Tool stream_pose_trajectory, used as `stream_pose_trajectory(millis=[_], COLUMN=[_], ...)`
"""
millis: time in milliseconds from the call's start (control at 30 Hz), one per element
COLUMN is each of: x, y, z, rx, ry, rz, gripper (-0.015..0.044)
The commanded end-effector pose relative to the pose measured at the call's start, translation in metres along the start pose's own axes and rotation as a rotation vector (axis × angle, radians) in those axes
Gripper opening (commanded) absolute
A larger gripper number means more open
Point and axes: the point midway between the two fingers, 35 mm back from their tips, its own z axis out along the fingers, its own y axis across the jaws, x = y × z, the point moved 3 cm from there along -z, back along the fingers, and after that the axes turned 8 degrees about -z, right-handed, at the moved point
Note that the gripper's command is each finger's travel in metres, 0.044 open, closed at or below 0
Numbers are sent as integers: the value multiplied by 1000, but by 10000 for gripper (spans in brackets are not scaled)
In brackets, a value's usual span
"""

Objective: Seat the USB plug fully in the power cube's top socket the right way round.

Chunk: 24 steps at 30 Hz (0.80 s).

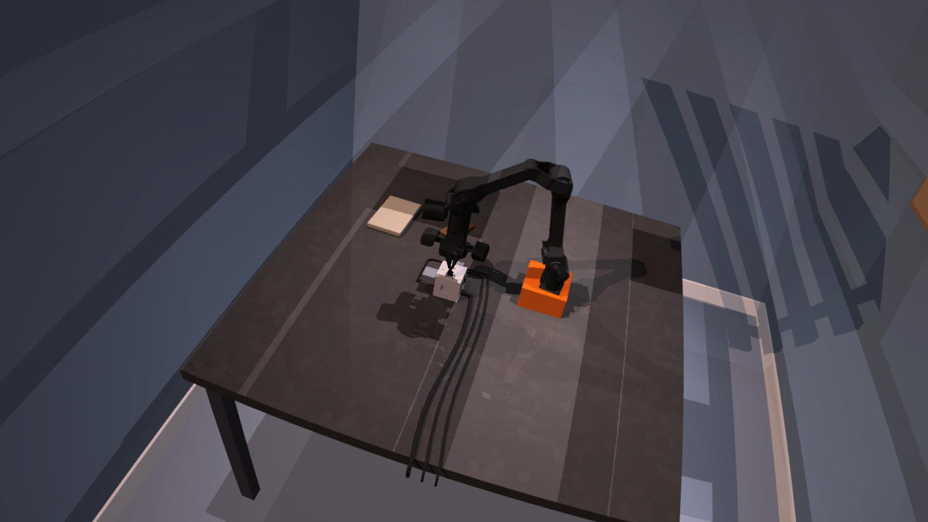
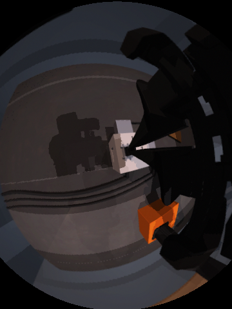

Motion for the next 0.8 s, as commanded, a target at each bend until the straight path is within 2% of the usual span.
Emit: stream_pose_trajectory(millis=[0, 767], x=[0, 0], y=[0, 0], z=[1, 4], rx=[-1, -1], ry=[-2, -2], rz=[-6, -6], gripper=[0, 0])
